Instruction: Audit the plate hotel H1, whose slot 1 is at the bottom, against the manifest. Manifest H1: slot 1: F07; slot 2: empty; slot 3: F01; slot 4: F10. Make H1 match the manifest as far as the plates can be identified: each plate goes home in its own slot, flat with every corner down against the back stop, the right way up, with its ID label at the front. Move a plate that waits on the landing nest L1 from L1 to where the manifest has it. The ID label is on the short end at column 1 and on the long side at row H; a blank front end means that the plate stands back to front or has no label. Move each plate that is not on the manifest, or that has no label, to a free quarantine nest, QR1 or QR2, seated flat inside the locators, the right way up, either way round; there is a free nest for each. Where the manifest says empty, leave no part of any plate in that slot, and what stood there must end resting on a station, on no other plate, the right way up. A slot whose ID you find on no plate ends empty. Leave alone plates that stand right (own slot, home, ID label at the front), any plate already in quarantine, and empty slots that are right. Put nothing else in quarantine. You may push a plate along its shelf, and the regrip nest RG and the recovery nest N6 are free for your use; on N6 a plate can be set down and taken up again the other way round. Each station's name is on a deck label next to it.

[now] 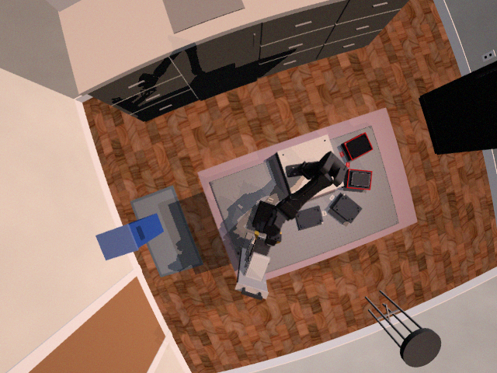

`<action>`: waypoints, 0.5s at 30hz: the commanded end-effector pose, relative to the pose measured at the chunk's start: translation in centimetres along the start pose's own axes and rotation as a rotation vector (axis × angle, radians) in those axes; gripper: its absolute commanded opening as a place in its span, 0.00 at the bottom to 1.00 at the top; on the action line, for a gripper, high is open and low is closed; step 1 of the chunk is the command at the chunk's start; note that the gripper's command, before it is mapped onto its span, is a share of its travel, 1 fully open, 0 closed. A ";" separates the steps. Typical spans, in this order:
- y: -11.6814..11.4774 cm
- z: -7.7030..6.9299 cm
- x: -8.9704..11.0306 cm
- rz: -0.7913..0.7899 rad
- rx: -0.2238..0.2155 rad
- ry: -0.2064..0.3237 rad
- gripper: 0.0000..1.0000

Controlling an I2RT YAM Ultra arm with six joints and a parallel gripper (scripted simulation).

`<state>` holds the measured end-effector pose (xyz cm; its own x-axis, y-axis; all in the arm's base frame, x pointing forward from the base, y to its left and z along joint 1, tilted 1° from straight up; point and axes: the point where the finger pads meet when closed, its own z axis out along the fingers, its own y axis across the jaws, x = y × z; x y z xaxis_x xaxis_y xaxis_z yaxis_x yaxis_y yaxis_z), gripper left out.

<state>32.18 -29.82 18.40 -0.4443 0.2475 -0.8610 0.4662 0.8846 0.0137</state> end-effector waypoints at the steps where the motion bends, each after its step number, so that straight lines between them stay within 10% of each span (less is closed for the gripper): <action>1: -0.1 -0.1 -0.6 -0.005 0.003 -0.019 0.86; 15: -0.1 0.1 -0.6 -0.005 0.003 -0.019 0.86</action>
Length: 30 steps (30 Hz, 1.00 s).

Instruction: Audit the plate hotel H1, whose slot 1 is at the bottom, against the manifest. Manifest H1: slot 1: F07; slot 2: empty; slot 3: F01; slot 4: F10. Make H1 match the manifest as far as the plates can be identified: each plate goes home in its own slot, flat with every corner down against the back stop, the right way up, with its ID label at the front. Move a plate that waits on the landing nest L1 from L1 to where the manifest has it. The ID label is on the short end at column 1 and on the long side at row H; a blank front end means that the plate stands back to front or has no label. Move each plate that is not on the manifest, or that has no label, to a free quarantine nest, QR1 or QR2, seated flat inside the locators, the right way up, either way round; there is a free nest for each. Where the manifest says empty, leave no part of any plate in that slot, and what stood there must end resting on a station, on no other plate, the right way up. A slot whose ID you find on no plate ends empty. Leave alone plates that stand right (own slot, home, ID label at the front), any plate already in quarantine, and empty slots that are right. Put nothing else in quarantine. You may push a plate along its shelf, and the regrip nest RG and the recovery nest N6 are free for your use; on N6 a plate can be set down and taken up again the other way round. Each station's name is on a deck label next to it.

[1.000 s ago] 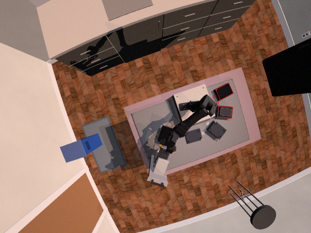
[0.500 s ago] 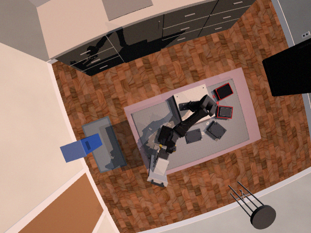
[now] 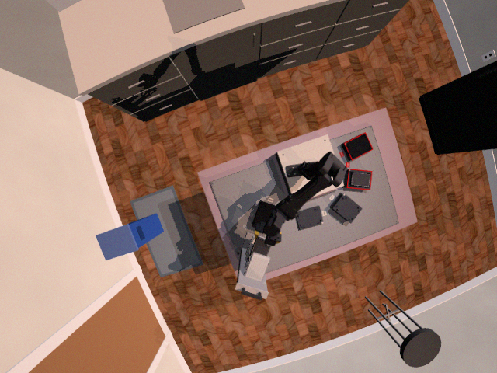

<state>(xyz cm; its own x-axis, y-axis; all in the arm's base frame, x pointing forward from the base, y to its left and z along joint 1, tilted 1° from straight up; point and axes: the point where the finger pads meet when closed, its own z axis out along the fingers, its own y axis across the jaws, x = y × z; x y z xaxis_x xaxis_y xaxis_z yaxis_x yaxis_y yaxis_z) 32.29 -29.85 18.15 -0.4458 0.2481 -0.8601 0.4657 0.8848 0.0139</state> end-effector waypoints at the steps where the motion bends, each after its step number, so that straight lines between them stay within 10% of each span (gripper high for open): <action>1: -0.1 -0.1 -0.7 -0.005 0.004 -0.021 0.86; 30: -0.1 1.6 -0.8 -0.005 0.004 -0.022 0.86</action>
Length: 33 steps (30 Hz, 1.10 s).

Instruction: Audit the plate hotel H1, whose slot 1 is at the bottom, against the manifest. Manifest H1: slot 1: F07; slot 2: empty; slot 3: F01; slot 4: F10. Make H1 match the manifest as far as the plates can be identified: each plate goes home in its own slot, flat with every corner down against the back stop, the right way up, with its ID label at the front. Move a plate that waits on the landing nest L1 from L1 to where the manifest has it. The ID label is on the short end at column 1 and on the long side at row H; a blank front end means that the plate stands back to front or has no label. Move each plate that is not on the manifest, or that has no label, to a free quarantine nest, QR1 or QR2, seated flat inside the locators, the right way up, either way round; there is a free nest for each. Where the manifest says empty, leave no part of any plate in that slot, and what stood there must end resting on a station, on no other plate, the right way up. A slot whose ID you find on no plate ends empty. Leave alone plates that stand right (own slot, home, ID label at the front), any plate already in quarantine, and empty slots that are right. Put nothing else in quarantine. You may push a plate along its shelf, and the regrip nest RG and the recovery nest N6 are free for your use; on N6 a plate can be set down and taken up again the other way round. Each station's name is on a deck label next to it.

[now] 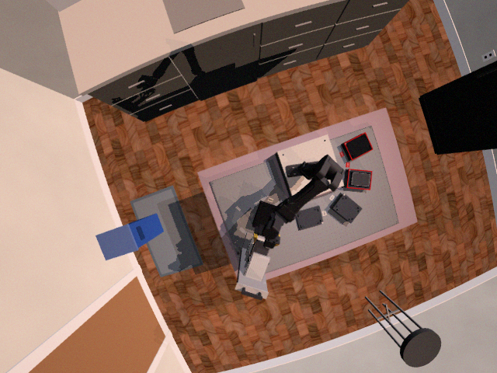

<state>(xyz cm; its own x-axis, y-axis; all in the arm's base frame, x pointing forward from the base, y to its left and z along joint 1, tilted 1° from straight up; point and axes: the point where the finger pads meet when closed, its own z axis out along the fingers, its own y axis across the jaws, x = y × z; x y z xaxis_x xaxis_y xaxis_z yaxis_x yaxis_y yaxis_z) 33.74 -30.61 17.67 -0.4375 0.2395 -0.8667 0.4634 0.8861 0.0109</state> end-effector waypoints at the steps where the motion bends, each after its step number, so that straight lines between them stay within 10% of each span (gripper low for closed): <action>1: -0.1 0.0 -0.4 -0.001 0.005 -0.009 0.86; 33: -0.1 0.1 -0.9 -0.001 0.005 -0.009 1.00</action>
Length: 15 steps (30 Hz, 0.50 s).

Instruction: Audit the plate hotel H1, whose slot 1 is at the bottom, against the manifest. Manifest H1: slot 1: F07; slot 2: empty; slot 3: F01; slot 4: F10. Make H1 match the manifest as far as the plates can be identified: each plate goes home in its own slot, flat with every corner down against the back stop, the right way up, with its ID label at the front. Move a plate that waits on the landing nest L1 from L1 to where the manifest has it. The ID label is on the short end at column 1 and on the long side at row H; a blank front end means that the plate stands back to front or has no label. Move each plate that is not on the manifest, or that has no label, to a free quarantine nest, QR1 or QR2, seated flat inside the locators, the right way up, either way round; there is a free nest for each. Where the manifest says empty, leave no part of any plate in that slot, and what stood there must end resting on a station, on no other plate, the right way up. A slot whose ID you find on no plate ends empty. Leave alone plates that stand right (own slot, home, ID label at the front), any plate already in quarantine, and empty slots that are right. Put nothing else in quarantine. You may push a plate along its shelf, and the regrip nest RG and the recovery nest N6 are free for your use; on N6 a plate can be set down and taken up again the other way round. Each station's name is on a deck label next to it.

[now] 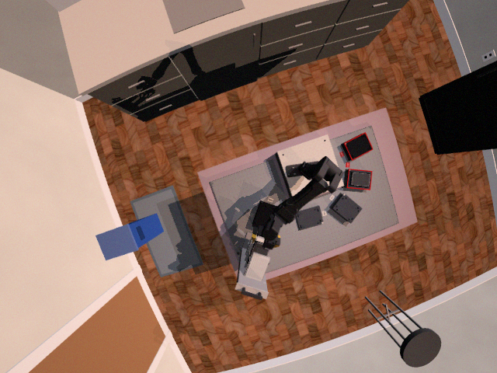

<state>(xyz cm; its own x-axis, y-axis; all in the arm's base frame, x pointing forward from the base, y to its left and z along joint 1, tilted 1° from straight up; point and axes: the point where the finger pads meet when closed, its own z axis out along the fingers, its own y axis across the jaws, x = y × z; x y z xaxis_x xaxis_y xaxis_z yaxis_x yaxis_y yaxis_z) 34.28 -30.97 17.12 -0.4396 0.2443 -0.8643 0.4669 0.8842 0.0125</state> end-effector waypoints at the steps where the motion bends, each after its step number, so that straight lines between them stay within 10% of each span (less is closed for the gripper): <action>1: 0.0 -0.8 -1.0 -0.004 0.002 -0.013 1.00; 15: 0.0 -2.6 0.0 -0.004 0.002 -0.013 1.00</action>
<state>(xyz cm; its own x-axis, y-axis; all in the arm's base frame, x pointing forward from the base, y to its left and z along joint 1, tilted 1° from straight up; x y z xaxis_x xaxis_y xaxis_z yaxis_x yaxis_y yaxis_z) 32.51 -30.21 17.96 -0.4323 0.2419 -0.8687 0.4736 0.8807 0.0096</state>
